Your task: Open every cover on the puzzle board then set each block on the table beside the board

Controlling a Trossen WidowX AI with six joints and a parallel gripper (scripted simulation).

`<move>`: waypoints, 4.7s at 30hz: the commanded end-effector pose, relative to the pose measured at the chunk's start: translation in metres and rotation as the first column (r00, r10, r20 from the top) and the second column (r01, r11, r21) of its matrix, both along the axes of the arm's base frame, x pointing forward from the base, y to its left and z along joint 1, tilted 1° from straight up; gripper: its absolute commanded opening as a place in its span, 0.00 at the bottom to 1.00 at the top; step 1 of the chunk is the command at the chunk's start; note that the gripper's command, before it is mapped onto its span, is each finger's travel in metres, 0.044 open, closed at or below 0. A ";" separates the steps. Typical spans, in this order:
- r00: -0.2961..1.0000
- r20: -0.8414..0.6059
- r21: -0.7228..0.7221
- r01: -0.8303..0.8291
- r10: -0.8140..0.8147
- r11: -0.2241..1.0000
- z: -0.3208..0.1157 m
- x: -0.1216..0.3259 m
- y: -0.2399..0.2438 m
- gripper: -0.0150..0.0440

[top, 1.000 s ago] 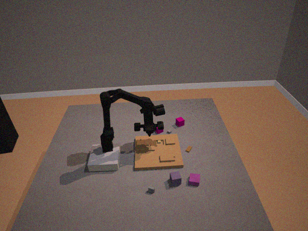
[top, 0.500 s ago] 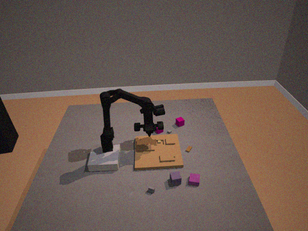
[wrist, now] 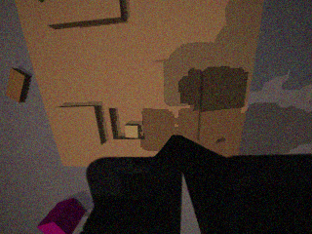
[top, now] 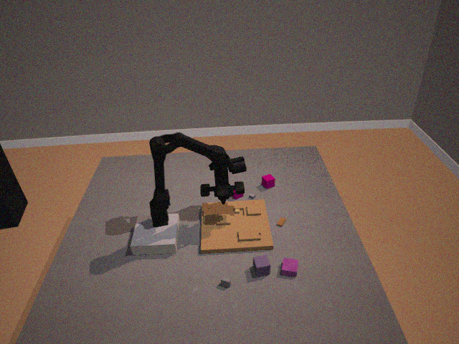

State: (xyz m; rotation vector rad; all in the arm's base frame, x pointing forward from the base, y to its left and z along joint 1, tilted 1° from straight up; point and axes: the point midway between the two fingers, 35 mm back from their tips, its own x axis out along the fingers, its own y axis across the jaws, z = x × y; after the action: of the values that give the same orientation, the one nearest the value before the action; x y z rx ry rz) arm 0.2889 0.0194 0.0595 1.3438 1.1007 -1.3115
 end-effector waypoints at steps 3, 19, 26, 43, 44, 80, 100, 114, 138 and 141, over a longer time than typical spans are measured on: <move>1.000 -0.013 0.001 0.003 -0.003 1.000 -0.009 -0.003 0.000 0.25; 1.000 -0.013 0.001 0.003 -0.003 1.000 -0.025 -0.002 0.000 0.25; 1.000 -0.013 0.001 0.003 -0.003 1.000 -0.032 -0.002 0.000 0.25; 1.000 -0.013 0.001 0.003 -0.003 1.000 -0.049 -0.004 0.000 0.25; 1.000 -0.013 0.001 0.003 -0.003 1.000 -0.050 -0.004 0.000 0.25; 1.000 -0.013 -0.001 0.003 -0.003 1.000 -0.056 -0.006 -0.026 0.25; 1.000 -0.013 -0.003 0.003 -0.003 1.000 -0.055 -0.009 -0.047 0.25; 1.000 -0.014 -0.004 0.003 -0.003 1.000 -0.055 -0.011 -0.060 0.25; 1.000 -0.014 -0.006 0.003 -0.004 1.000 -0.055 -0.018 -0.083 0.25; 1.000 -0.014 -0.006 0.003 -0.004 1.000 -0.052 -0.017 -0.083 0.25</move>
State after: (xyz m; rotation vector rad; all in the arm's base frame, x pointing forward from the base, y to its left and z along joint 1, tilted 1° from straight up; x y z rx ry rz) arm 0.2742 -0.0618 0.0061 1.3435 1.1019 -1.3187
